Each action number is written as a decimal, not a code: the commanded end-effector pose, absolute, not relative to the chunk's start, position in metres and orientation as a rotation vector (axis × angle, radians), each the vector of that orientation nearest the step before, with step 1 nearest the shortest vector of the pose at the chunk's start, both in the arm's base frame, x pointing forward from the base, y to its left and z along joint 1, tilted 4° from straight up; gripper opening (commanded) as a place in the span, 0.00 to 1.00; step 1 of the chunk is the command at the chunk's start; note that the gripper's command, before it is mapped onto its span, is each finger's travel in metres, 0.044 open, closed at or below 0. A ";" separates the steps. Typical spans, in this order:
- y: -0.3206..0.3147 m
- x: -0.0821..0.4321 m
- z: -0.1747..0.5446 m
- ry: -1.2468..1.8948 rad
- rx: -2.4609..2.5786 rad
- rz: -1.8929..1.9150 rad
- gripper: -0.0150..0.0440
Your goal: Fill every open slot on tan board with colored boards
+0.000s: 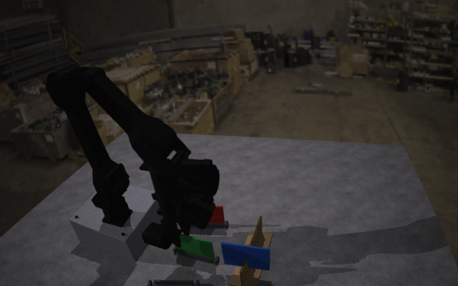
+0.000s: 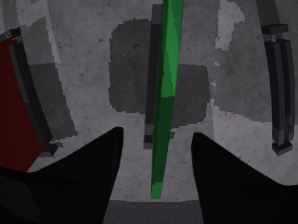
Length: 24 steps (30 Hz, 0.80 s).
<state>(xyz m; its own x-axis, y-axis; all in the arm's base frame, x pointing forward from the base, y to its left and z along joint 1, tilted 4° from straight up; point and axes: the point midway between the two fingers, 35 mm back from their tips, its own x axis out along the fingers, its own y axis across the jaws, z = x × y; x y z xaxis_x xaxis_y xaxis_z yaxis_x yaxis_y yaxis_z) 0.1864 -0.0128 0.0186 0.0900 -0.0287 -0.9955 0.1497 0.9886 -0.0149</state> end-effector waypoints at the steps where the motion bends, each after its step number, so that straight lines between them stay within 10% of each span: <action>1: -0.014 0.186 0.011 1.480 0.094 -0.133 0.57; 13: -0.014 0.187 -0.005 1.480 0.094 -0.133 0.57; 20: -0.014 0.187 -0.005 1.480 0.094 -0.133 0.26; 24: -0.014 0.187 -0.005 1.480 0.094 -0.133 0.25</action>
